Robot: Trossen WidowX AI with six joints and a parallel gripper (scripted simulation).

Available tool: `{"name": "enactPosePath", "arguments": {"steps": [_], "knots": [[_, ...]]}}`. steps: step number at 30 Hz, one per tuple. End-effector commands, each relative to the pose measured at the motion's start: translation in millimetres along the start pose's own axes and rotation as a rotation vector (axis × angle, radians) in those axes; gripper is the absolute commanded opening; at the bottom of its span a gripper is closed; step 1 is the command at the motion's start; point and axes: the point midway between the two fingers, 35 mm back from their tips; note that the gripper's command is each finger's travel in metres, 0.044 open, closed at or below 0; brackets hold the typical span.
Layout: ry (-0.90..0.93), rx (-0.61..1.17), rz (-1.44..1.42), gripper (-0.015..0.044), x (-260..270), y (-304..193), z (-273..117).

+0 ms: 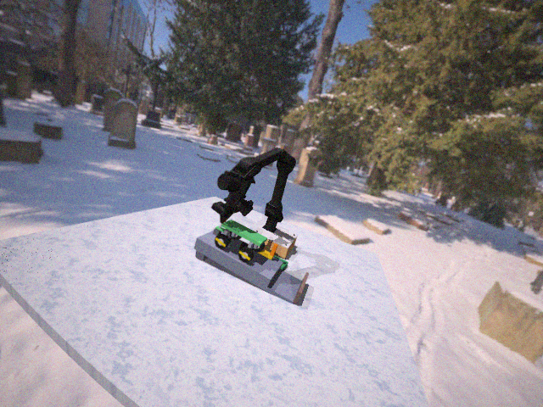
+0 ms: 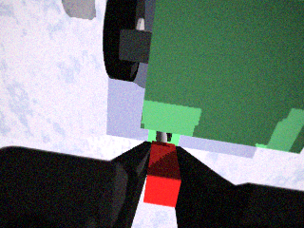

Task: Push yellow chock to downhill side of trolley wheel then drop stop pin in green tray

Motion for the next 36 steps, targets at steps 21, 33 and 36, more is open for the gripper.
{"name": "enactPosePath", "arguments": {"steps": [21, 33, 36], "knots": [[-0.005, 0.005, 0.004, 0.0000, 0.1, -1.9, -13.7], [-0.005, 0.005, 0.004, 0.0000, 0.7, -2.5, -18.8], [-0.005, 0.005, 0.004, 0.0000, 0.8, -2.9, -20.1]]}}
Point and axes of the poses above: the point midway between the two fingers, 35 mm back from their tips, its own z axis out along the fingers, its own x axis across the jaws, y = z × x, and after that the axes turned 8 degrees about -z, right-handed
